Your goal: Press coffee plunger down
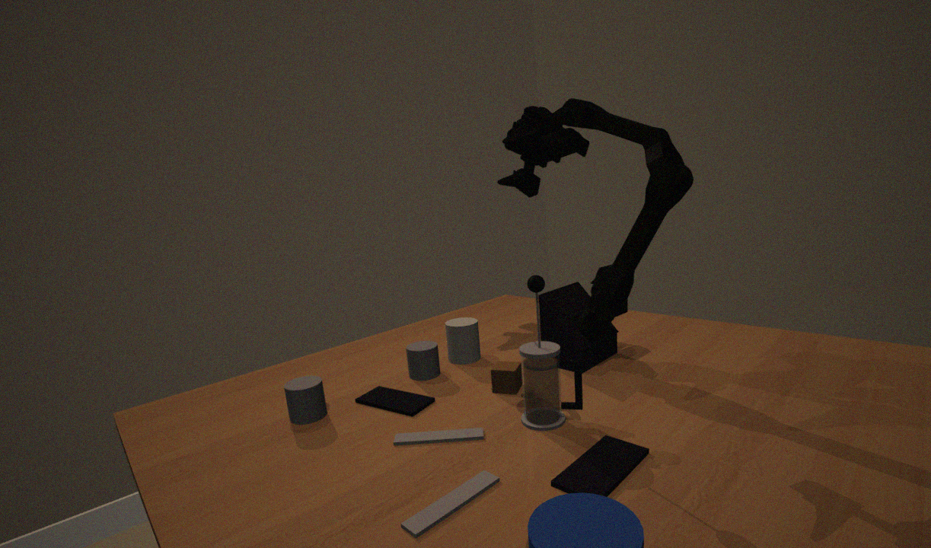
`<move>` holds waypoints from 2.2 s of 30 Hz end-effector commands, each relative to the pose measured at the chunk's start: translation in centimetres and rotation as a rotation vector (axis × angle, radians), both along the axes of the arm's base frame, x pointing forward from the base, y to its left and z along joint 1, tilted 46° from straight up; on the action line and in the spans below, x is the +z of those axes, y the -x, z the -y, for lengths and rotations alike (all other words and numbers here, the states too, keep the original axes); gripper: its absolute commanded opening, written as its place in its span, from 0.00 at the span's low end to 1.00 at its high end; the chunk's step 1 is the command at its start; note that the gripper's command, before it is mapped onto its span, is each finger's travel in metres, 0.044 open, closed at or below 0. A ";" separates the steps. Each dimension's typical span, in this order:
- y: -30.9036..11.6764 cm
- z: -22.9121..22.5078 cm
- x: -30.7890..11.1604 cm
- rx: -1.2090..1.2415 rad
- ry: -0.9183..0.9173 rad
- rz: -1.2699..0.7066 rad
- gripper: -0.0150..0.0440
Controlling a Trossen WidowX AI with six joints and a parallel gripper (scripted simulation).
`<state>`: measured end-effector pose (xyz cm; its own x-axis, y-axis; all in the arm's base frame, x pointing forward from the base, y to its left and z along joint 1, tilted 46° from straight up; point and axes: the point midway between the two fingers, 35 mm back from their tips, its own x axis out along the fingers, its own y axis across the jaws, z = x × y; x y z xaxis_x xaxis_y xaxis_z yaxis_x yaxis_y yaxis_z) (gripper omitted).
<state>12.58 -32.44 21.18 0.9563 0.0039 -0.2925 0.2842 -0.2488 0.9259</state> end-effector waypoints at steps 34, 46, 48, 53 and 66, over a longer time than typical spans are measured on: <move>-10.0 -22.4 -2.5 0.744 0.981 0.417 1.00; -10.6 -22.8 -3.3 0.759 0.981 0.402 1.00; -10.8 -22.9 -3.5 0.761 0.982 0.398 1.00; -11.3 -23.1 -3.8 0.765 0.985 0.391 1.00; -12.6 -23.8 -3.7 0.755 0.984 0.390 1.00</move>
<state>24.87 -8.90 17.30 0.8308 0.5252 -0.1842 -0.2751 0.6752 0.6844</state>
